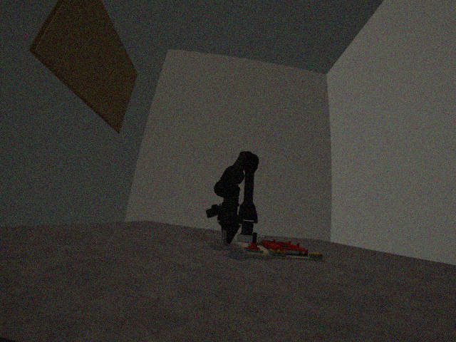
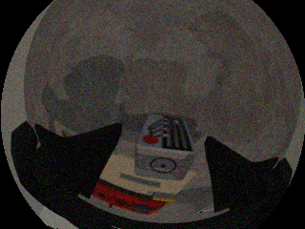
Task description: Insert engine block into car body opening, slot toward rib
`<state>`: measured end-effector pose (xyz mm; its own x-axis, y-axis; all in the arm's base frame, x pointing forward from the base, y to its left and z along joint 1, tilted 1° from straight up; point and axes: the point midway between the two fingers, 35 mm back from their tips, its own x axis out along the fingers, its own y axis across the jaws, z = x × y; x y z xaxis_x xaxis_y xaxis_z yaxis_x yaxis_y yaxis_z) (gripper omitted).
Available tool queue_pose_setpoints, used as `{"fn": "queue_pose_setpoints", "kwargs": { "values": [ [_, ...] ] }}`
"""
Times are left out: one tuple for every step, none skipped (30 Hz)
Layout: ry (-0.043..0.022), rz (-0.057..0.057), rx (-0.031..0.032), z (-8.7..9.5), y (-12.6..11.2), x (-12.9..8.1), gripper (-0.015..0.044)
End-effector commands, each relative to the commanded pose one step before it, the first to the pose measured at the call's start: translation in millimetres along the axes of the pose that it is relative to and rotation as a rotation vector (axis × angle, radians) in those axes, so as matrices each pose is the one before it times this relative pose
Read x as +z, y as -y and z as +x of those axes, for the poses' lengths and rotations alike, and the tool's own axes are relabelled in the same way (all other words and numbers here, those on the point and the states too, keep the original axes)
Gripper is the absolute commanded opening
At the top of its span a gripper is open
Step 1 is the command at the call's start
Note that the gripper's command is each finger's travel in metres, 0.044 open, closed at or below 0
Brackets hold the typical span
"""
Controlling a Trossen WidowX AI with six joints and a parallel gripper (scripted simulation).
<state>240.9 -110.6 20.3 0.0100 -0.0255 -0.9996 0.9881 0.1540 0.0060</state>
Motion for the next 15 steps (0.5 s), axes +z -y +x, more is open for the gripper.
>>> {"fn": "queue_pose_setpoints", "kwargs": {
  "values": [
    [0.00002, -0.0002, -0.00037, -0.14, 0.13, -0.02, 0.0440],
    [0.00000, 0.0000, 0.00000, 0.00, 0.00, 0.00, 0.0440],
    [-0.00280, 0.0004, -0.00235, -1.84, -0.14, 0.10, 0.0440],
    [-0.00174, 0.0002, -0.00155, -3.93, -0.09, 0.09, 0.0440],
    [-0.00062, 0.0001, -0.00054, -4.12, -0.04, 0.04, 0.0440],
    [-0.00020, 0.0000, -0.00016, -4.04, -0.03, 0.02, 0.0440],
    [-0.00006, 0.0000, -0.00004, -4.01, -0.02, 0.01, 0.0440],
    [-0.00002, 0.0000, 0.00000, -4.01, -0.02, 0.01, 0.0440],
    [0.00000, 0.0000, 0.00002, -4.02, -0.02, 0.01, 0.0440],
    [0.00000, 0.0000, 0.00002, -4.03, -0.02, 0.01, 0.0440],
    [0.00000, 0.0000, 0.00002, -4.03, -0.01, 0.01, 0.0440],
    [0.00000, 0.0000, 0.00002, -4.03, -0.01, 0.01, 0.0440],
    [0.00000, 0.0000, 0.00002, -4.03, -0.01, 0.01, 0.0440],
    [0.00000, 0.0000, 0.00001, -2.11, -0.01, 0.01, 0.0440],
    [0.00000, 0.0000, 0.00000, -0.87, 0.00, 0.00, 0.0440]
  ]
}}
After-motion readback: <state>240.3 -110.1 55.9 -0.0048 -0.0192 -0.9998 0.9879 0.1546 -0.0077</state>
